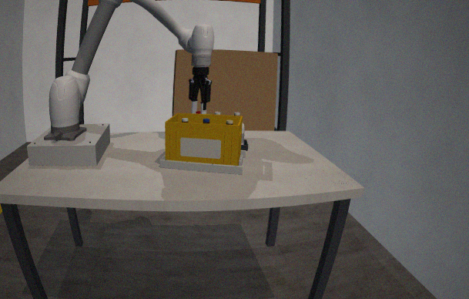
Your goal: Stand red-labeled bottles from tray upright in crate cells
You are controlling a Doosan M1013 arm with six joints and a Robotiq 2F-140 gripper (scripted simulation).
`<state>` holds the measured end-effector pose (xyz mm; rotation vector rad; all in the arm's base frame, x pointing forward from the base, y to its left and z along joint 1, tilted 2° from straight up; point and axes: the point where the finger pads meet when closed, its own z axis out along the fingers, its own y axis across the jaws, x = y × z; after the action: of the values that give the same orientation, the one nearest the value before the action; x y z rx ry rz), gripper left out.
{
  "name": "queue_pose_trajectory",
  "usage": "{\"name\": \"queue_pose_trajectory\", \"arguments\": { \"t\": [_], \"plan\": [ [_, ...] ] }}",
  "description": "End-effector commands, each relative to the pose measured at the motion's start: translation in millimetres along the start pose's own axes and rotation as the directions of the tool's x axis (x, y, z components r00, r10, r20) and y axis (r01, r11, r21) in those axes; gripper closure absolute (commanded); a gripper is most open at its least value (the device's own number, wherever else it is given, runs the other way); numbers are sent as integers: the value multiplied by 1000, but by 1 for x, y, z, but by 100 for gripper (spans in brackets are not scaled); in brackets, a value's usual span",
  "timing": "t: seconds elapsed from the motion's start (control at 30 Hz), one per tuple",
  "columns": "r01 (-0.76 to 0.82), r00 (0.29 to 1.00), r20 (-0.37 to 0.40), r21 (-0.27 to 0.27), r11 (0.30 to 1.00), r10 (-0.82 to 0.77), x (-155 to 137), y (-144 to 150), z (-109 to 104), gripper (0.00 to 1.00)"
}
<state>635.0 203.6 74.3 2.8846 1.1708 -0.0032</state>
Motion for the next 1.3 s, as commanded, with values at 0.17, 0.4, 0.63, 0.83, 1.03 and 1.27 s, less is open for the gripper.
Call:
{"name": "queue_pose_trajectory", "arguments": {
  "t": [0.17, 0.4, 0.63, 0.83, 1.03, 1.27],
  "plan": [
    [0, 1000, 0, 0, 1000, 0, 0, 0, 0, 62],
    [0, 1000, 0, 0, 1000, 0, 0, 0, 0, 100],
    [0, 1000, 0, 0, 1000, 0, 0, 0, 0, 100],
    [0, 1000, 0, 0, 1000, 0, 0, 0, 0, 100],
    [0, 1000, 0, 0, 1000, 0, 0, 0, 0, 100],
    [0, 1000, 0, 0, 1000, 0, 0, 0, 0, 100]
  ]
}}
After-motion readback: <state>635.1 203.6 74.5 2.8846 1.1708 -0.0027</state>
